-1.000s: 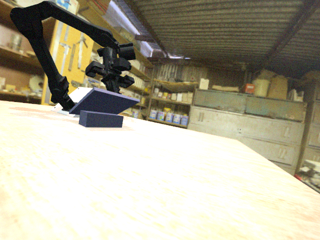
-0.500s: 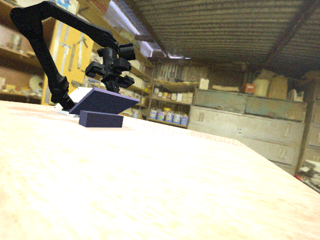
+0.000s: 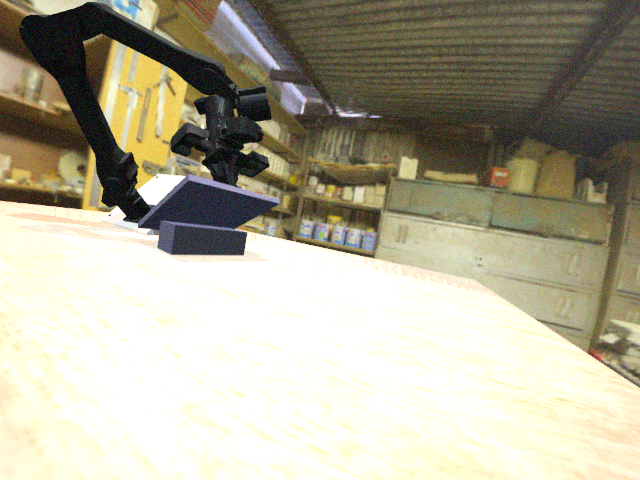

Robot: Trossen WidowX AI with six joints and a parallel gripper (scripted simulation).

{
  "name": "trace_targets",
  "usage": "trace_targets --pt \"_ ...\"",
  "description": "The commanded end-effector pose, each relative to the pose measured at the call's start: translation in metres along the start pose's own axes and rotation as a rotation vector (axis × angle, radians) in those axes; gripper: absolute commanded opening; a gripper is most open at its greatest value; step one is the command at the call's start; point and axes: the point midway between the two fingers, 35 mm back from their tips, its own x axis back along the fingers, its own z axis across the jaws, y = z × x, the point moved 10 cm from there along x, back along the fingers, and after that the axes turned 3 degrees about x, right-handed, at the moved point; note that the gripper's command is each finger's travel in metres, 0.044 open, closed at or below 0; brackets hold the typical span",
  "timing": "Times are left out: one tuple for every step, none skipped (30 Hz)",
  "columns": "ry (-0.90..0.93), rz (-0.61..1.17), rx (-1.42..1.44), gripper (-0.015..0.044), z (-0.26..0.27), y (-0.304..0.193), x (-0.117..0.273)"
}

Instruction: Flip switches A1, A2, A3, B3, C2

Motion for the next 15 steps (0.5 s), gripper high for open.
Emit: trace_targets --pt "-0.006 -0.001 0.002 0.0 -0.0008 0.0002 -0.0016" --pt "-0.006 -0.001 0.002 0.0 -0.0008 0.0002 -0.0017" --pt "-0.006 -0.001 0.002 0.0 -0.0008 0.0002 -0.0018" --pt "-0.006 -0.001 0.002 0.0 -0.0008 0.0002 -0.002" --pt "-0.006 -0.001 0.002 0.0 -0.0008 0.0002 -0.0021" --pt "-0.006 -0.001 0.002 0.0 -0.0008 0.0002 -0.0022" --pt "-0.006 -0.001 0.002 0.0 -0.0008 0.0002 -0.0024" --pt "-0.006 -0.001 0.002 0.0 -0.0008 0.0002 -0.0025" --pt "-0.006 -0.001 0.002 0.0 -0.0008 0.0002 -0.0026" --pt "-0.006 -0.001 0.002 0.0 -0.0008 0.0002 -0.0028" --pt "-0.006 -0.001 0.002 0.0 -0.0008 0.0002 -0.0029" --pt "-0.006 -0.001 0.002 0.0 -0.0008 0.0002 -0.003" --pt "-0.006 -0.001 0.002 0.0 -0.0008 0.0002 -0.0032" --pt "-0.006 -0.001 0.002 0.0 -0.0008 0.0002 -0.0033" --pt "-0.006 -0.001 0.002 0.0 -0.0008 0.0002 -0.0034"
